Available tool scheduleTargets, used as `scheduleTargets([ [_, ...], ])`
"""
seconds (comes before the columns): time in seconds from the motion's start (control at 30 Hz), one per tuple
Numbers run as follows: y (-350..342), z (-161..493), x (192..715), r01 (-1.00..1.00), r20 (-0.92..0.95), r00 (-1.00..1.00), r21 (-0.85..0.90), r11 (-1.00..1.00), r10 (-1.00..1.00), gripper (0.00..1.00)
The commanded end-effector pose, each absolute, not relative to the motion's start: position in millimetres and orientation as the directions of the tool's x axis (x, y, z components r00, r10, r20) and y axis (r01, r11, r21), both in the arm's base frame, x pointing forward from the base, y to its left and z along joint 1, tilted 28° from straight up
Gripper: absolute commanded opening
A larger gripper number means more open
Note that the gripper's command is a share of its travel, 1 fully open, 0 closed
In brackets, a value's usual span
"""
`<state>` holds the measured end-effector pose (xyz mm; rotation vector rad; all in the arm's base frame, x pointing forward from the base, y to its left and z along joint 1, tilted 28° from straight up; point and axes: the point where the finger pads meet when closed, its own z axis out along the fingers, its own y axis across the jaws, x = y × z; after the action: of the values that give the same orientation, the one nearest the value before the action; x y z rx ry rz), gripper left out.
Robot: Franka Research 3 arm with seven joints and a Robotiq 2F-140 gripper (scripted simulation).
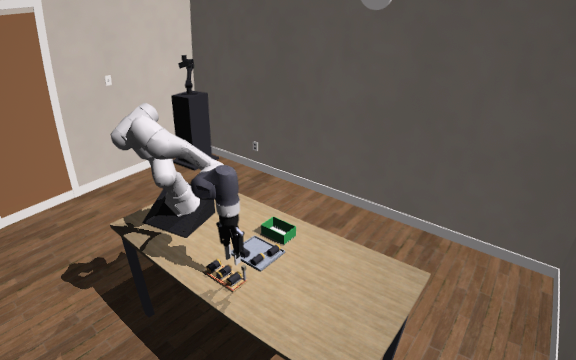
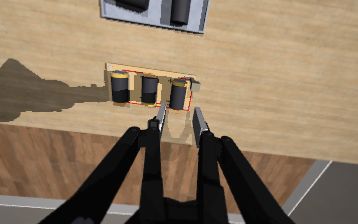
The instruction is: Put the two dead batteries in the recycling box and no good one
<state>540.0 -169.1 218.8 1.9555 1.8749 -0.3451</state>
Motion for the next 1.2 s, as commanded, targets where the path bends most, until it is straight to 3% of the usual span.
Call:
scheduleTargets([
  [0.0, -170.3, 218.1, 537.3, 0.992, -0.449, 0.079, 0.119, -0.028, 0.890, 0.29],
  [0.67, -171.1, 216.5, 537.4, 0.992, -0.449, 0.082, 0.121, -0.031, 0.890, 0.29],
  [1.17, -198.5, 163.2, 543.1, 0.992, -0.449, 0.082, 0.121, -0.031, 0.890, 0.29],
])
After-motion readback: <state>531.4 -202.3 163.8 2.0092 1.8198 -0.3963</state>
